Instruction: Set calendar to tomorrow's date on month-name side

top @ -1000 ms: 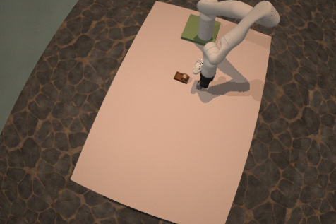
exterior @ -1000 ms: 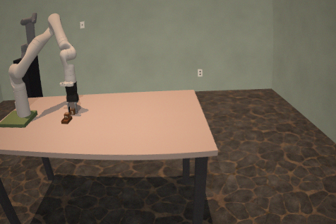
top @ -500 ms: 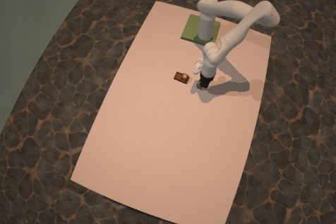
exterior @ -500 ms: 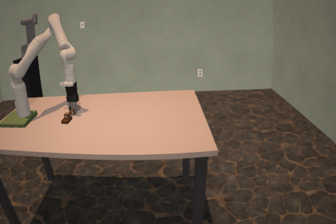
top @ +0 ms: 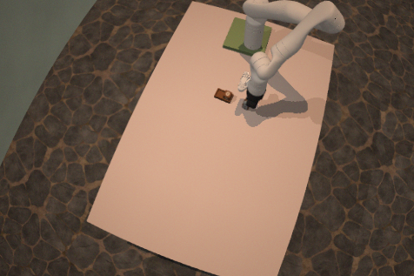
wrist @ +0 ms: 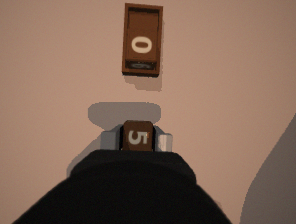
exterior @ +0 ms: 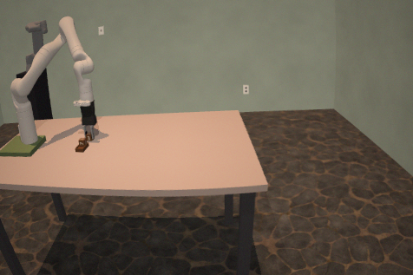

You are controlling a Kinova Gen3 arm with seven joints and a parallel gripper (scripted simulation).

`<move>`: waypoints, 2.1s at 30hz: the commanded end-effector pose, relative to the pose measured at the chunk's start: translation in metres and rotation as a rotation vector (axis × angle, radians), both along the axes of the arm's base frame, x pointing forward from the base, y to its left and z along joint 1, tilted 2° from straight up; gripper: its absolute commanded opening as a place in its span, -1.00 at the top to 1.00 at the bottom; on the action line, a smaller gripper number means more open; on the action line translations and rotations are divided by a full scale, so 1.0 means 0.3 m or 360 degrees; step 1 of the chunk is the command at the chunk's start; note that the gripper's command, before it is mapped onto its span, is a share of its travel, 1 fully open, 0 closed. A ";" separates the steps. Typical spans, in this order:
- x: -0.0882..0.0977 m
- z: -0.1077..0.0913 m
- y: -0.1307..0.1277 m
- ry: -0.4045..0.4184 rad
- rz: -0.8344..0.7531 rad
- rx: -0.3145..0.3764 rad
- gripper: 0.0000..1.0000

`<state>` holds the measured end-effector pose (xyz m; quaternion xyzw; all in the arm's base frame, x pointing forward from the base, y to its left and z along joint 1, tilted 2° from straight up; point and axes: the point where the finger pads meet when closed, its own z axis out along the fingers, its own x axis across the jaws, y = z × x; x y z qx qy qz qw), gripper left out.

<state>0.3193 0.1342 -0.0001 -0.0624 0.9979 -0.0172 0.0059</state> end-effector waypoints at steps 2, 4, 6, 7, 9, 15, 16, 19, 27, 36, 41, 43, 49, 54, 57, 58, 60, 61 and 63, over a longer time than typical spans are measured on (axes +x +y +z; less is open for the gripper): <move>0.001 0.001 0.001 -0.0002 0.0000 0.0001 -0.20; 0.001 0.001 0.001 -0.0002 0.0000 0.0001 -0.20; 0.001 0.001 0.001 -0.0002 0.0000 0.0001 -0.20; 0.001 0.001 0.001 -0.0002 0.0000 0.0001 -0.20; 0.001 0.001 0.001 -0.0002 0.0000 0.0001 -0.20; 0.001 0.009 0.001 -0.0002 0.0000 0.0002 -0.20; 0.001 0.015 0.001 -0.0002 0.0000 0.0002 -0.20; 0.001 0.040 0.002 -0.0002 0.0000 0.0002 -0.20; -0.001 0.129 0.005 -0.0002 0.0000 0.0002 -0.20; -0.003 0.285 0.010 -0.0002 0.0000 0.0001 -0.20; -0.004 0.317 0.011 -0.0002 0.0000 0.0001 -0.20; -0.004 0.329 0.011 -0.0002 0.0000 0.0002 -0.20; -0.004 0.334 0.012 -0.0002 0.0000 0.0001 -0.20; -0.004 0.334 0.012 -0.0002 0.0000 0.0001 -0.20; -0.002 0.335 0.005 -0.0002 0.0000 0.0001 -0.20; 0.003 0.337 -0.009 -0.0002 -0.0001 0.0001 -0.20; 0.018 0.345 -0.064 -0.0002 -0.0002 0.0001 -0.20; 0.027 0.350 -0.105 -0.0002 -0.0003 0.0001 -0.20; 0.043 0.361 -0.201 -0.0002 -0.0005 0.0001 -0.20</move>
